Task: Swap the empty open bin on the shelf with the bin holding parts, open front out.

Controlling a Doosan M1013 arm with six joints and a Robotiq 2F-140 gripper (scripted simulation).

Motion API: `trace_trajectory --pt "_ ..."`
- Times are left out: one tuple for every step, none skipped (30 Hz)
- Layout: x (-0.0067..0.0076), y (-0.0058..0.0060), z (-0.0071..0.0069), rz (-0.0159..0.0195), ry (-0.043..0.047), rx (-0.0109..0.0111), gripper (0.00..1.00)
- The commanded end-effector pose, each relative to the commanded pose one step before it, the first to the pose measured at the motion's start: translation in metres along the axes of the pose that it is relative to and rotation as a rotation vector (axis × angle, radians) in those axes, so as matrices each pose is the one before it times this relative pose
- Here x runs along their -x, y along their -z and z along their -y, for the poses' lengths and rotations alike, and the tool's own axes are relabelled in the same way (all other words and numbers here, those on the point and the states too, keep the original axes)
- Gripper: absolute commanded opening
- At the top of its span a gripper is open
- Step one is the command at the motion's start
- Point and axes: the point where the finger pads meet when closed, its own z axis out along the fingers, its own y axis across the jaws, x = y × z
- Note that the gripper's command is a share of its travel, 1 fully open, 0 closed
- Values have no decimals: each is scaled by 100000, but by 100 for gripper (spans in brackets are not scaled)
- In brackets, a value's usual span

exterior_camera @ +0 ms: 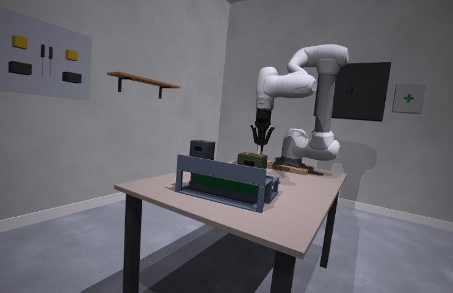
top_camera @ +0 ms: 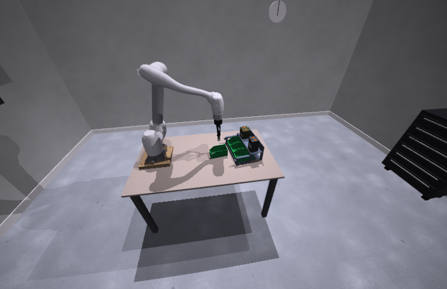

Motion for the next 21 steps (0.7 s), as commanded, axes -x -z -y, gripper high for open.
trace_trajectory --pt "1934 -119 1484 -123 -17510 -433 10" --pt "1169 -98 683 2 -9479 1 10" --pt "1342 -125 659 16 -8656 56 10" --pt "1479 -154 616 44 -3739 216 10" --pt "0 0 0 -10 -4235 -83 10" --pt "1574 -182 558 46 -4683 241 10" --pt "0 0 0 1 -4792 -102 10" --pt "1632 -207 457 49 -4849 274 10" --pt "0 0 0 3 -4794 -118 10" --pt "1642 -226 339 38 -4820 283 10" --pt "0 0 0 8 -4767 -128 10" --pt "1602 -238 216 23 -4804 273 10" --pt "0 0 0 14 -4755 -135 10" --pt "1511 -241 96 6 -4792 252 10" --pt "1375 -234 53 2 -4763 188 10" --pt "0 0 0 27 -4766 -112 10" --pt "0 0 0 0 0 0 10" --pt "0 0 0 0 0 0 10" --pt "1206 -216 -44 75 -14020 -138 10" --pt "1001 -191 -160 -29 -3913 166 10" --pt "794 -157 -147 -21 -3963 80 10"
